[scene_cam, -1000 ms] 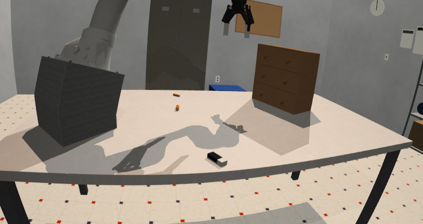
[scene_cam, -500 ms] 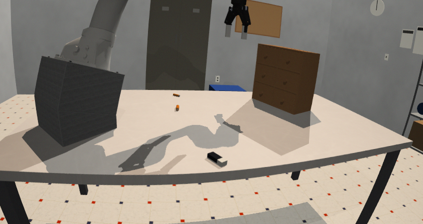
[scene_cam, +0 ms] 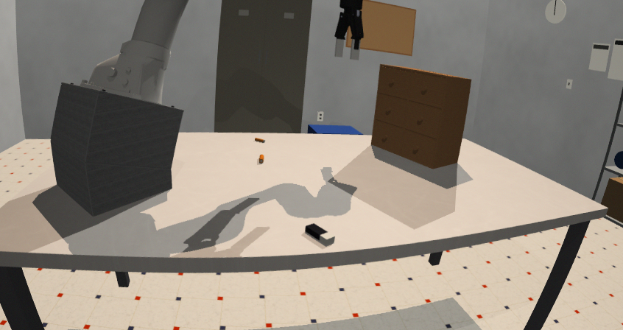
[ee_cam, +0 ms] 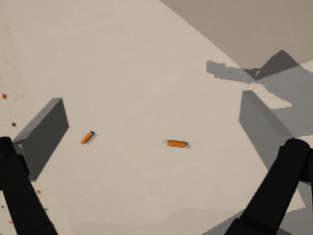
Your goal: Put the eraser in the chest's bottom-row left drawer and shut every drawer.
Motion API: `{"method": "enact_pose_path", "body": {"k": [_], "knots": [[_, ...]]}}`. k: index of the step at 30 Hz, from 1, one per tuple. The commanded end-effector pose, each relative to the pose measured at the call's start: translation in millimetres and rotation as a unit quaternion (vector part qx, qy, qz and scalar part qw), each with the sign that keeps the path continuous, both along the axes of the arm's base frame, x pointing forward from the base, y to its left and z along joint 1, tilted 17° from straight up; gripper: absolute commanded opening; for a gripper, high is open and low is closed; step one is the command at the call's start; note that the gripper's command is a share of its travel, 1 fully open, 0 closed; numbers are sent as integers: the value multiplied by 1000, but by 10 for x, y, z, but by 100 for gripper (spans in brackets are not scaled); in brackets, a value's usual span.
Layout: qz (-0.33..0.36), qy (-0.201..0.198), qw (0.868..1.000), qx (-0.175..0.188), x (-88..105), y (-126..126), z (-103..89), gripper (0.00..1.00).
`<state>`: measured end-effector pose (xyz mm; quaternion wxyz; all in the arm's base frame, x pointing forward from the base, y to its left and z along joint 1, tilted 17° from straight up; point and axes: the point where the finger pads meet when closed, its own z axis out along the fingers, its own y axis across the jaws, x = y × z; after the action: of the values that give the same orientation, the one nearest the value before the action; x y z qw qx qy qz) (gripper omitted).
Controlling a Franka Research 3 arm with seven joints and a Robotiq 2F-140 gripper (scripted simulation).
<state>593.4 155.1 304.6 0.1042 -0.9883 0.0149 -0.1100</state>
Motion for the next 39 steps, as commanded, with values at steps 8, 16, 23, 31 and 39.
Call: {"method": "enact_pose_path", "body": {"k": [8,16,23,31,39], "knots": [[-119,22,992,24,12,12,-63,100],[-177,35,983,38,13,18,-109,100],[-227,45,972,50,12,22,-148,100],[-276,55,958,61,12,27,-187,100],[-333,67,938,75,11,32,-233,100]]}}
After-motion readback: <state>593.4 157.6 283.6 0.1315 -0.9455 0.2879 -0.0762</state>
